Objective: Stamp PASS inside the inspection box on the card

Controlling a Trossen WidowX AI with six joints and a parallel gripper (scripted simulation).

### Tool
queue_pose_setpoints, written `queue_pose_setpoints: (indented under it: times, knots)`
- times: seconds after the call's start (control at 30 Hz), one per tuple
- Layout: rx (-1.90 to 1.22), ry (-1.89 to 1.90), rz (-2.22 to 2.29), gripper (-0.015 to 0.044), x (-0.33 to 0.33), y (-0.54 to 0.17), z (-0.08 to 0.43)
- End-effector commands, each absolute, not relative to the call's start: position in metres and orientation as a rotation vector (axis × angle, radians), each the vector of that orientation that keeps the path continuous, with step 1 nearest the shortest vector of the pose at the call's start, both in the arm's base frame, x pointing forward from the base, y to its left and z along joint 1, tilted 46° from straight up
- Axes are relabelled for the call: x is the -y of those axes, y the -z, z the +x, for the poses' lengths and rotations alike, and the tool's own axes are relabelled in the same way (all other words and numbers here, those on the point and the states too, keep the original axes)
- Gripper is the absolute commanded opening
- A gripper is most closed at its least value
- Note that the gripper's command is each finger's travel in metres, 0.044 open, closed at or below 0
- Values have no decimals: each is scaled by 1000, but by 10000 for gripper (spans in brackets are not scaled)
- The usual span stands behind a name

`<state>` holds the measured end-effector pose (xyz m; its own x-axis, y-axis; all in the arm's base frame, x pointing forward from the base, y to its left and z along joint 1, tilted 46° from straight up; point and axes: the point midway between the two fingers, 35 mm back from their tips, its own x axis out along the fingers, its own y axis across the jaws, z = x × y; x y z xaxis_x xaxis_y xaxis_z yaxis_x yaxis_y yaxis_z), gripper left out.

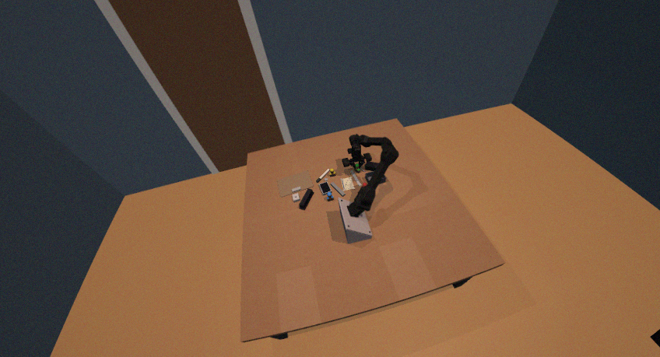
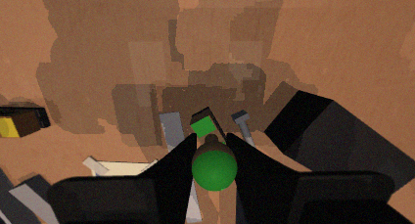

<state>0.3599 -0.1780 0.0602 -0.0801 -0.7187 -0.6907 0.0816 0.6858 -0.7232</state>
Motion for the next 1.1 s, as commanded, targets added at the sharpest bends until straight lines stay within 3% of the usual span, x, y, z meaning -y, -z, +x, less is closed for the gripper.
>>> queue_pose_setpoints:
  times: [0.0,0.17,1.07]
  knots:
    - [-1517,721,-549,89,178,-60,360]
    - [-1517,721,-548,0,177,-61,360]
    - [-1517,720,-547,0,168,-70,363]
